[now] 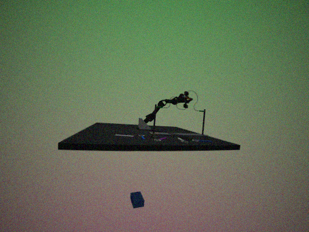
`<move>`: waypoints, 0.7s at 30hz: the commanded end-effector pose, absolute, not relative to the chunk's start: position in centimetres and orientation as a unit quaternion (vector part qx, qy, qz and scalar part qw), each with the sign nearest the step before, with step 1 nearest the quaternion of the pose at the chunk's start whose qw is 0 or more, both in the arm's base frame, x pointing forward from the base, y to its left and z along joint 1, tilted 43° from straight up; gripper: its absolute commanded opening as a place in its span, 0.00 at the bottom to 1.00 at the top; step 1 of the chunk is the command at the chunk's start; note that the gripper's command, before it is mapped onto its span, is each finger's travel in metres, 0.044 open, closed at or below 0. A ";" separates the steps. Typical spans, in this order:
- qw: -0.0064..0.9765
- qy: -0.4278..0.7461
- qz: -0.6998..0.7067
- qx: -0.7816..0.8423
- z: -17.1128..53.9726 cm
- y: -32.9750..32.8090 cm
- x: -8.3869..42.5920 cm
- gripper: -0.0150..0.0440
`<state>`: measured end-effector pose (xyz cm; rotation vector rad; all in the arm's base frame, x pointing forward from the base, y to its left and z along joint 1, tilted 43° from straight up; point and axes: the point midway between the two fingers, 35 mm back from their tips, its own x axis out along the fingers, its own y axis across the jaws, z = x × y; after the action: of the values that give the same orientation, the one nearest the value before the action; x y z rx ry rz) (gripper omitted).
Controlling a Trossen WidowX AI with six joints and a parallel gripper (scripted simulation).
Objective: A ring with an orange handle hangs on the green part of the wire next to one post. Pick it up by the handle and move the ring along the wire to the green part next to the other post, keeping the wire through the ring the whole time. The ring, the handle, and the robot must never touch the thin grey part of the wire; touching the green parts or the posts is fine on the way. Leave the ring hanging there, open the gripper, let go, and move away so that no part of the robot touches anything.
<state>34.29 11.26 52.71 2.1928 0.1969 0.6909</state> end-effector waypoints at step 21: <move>0.269 0.040 0.277 0.922 53.3 10.6 34.3 0.00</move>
<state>34.24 10.78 53.24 2.4478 0.1248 0.7407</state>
